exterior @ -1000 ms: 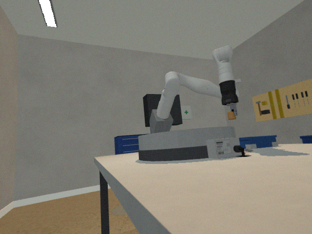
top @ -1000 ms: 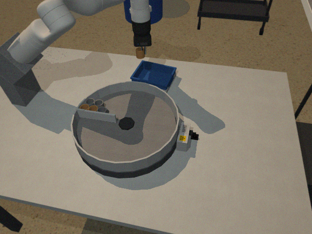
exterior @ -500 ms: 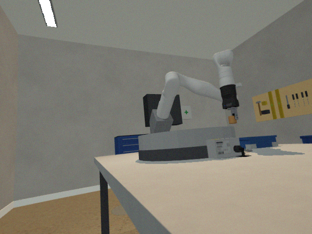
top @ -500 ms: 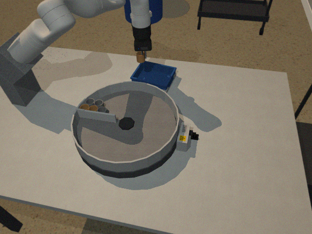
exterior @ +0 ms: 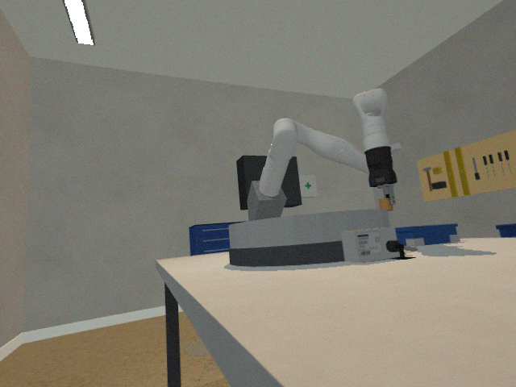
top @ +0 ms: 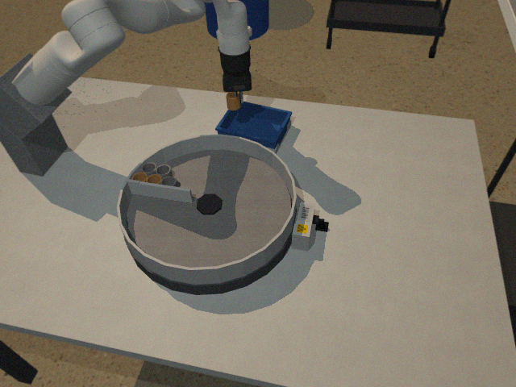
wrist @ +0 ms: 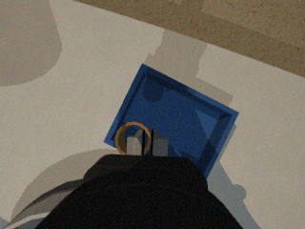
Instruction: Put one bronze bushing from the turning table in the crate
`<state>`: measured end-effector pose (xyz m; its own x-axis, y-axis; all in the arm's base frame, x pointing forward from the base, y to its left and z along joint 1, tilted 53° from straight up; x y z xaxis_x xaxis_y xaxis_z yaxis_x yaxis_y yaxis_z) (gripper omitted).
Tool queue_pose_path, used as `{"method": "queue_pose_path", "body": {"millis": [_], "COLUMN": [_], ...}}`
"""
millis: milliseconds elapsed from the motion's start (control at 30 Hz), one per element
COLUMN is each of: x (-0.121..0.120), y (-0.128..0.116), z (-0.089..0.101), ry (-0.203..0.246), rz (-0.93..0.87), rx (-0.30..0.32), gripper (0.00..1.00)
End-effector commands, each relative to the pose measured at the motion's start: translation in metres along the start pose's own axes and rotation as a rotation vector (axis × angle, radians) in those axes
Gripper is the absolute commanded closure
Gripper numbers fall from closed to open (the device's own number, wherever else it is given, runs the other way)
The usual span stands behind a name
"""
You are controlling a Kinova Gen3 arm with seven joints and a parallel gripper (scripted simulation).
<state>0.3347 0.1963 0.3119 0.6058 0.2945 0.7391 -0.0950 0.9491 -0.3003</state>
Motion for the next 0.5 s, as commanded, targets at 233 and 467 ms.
{"method": "queue_pose_path", "body": {"millis": [233,467], "x": [-0.001,-0.001], "y": [0.000,0.000], "z": [-0.006,-0.024], "ry": [0.002,0.002], "rz": [0.002,0.002], "rx": [-0.003,-0.003], "gripper": [1.00,1.00]}}
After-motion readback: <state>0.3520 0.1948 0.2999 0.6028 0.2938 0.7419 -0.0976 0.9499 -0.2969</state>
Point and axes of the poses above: the point where the finger pads meet when closed, its own z axis back along the fingers, its own x axis across the jaws, y = z × x, the point moved 7 cm from there along z, back along the fingers, and after that the axes turned 4 degrees about z, right-handed, at the moved point
